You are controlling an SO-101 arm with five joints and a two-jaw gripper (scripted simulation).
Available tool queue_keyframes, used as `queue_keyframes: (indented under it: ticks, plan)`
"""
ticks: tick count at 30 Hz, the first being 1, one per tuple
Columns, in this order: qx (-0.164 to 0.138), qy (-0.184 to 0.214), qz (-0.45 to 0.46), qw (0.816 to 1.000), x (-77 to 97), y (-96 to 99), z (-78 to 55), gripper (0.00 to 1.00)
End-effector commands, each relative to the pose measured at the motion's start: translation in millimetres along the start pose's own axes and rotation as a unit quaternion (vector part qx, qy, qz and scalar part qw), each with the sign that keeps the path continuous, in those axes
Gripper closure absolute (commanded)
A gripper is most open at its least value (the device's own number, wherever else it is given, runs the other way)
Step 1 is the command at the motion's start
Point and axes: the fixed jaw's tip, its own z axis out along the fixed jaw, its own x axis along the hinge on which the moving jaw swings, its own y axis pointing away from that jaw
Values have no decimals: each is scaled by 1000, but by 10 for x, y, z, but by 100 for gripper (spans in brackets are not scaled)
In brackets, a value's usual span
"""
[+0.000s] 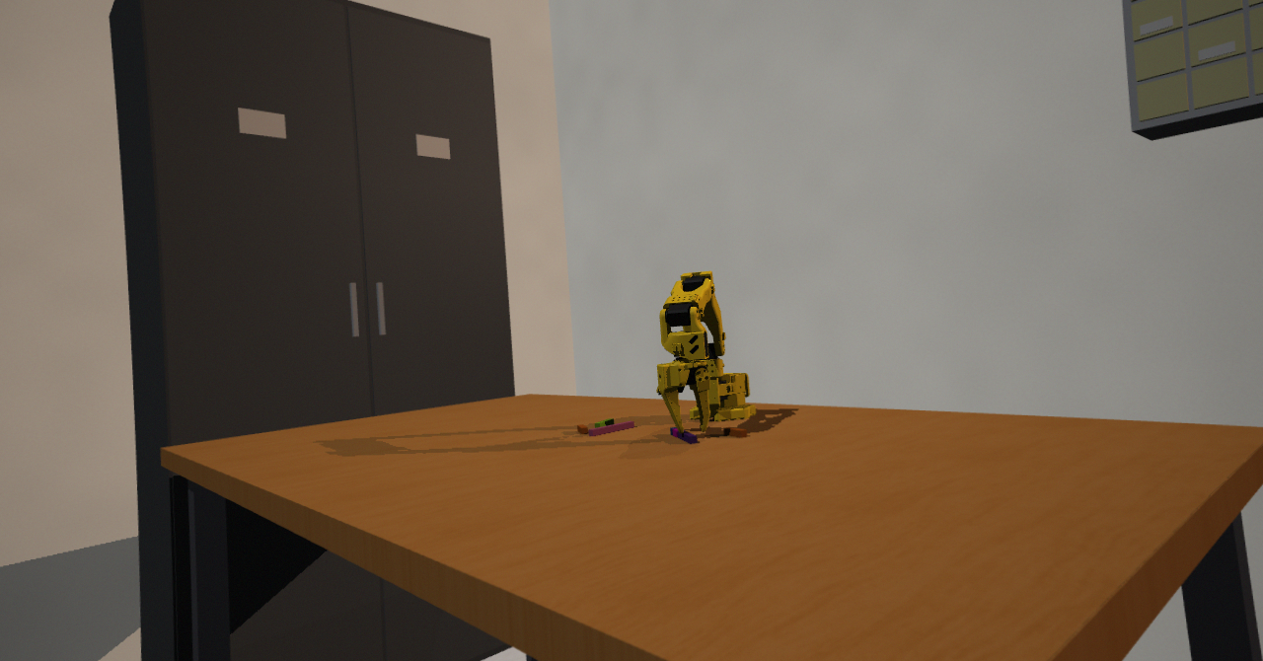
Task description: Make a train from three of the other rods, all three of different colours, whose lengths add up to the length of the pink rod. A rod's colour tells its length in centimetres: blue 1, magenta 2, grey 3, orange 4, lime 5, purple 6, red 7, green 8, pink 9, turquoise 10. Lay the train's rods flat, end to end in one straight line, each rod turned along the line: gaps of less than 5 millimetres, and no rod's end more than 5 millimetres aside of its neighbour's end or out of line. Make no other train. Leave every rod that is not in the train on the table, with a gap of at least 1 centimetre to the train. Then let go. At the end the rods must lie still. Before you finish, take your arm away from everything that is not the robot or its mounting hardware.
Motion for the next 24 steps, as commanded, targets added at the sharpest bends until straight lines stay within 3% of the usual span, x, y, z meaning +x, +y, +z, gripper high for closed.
queue_keyframes:
  ticks: [1,7,13,24]
  plan:
    - [-28,51,0,998,153,67,-325,83]
    - [-28,51,0,998,131,55,-502,83]
    - [-28,51,0,998,116,47,-579,83]
    - [-28,51,0,998,109,44,-608,83]
